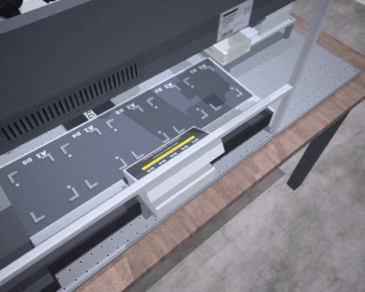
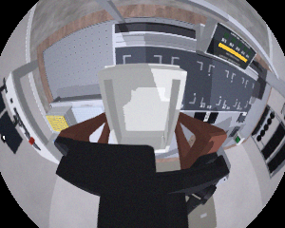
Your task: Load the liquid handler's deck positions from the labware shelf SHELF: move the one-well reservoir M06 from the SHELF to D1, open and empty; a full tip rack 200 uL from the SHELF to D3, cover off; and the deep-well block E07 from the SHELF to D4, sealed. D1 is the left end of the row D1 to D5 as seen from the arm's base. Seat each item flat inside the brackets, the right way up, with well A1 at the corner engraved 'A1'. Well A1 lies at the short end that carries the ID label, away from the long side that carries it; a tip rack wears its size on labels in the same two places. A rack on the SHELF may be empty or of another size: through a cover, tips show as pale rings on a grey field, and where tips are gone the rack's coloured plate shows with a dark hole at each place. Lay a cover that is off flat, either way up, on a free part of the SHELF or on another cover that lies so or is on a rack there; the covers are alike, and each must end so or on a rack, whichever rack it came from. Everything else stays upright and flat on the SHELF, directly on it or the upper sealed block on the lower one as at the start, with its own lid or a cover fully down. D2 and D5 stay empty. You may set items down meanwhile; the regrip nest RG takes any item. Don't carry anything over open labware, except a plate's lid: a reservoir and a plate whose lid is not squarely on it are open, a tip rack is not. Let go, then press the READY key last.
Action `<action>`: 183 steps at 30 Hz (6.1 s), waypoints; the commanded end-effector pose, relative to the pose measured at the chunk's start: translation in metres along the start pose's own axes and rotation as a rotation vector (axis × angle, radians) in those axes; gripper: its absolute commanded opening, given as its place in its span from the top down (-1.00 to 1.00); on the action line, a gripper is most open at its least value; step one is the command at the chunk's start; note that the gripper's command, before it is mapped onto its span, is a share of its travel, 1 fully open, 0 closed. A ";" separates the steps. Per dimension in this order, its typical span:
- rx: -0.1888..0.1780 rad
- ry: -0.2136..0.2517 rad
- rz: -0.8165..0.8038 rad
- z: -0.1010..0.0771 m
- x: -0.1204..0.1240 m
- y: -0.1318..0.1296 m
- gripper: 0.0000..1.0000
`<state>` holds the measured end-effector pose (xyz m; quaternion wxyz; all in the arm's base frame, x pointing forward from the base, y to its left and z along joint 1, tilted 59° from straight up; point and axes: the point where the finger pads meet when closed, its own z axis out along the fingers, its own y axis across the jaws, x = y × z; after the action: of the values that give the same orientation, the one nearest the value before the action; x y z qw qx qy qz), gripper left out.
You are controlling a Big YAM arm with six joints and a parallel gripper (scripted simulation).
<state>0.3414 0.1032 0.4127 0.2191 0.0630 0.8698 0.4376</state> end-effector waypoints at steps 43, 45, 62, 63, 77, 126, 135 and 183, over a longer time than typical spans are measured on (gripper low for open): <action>-0.006 -0.011 -0.003 0.056 -0.007 0.008 1.00; -0.001 -0.002 0.007 0.062 -0.003 0.002 1.00; -0.004 -0.007 0.002 0.086 -0.005 0.006 1.00; -0.002 -0.004 0.005 0.089 -0.003 0.004 1.00; -0.003 -0.005 0.005 0.108 -0.003 0.005 1.00; -0.011 -0.026 -0.010 0.128 -0.008 0.011 1.00; -0.015 -0.020 -0.005 0.131 -0.001 0.009 1.00; -0.012 -0.026 -0.010 0.139 -0.007 0.009 1.00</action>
<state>0.4058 0.2102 0.3365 0.2191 0.0662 0.8696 0.4375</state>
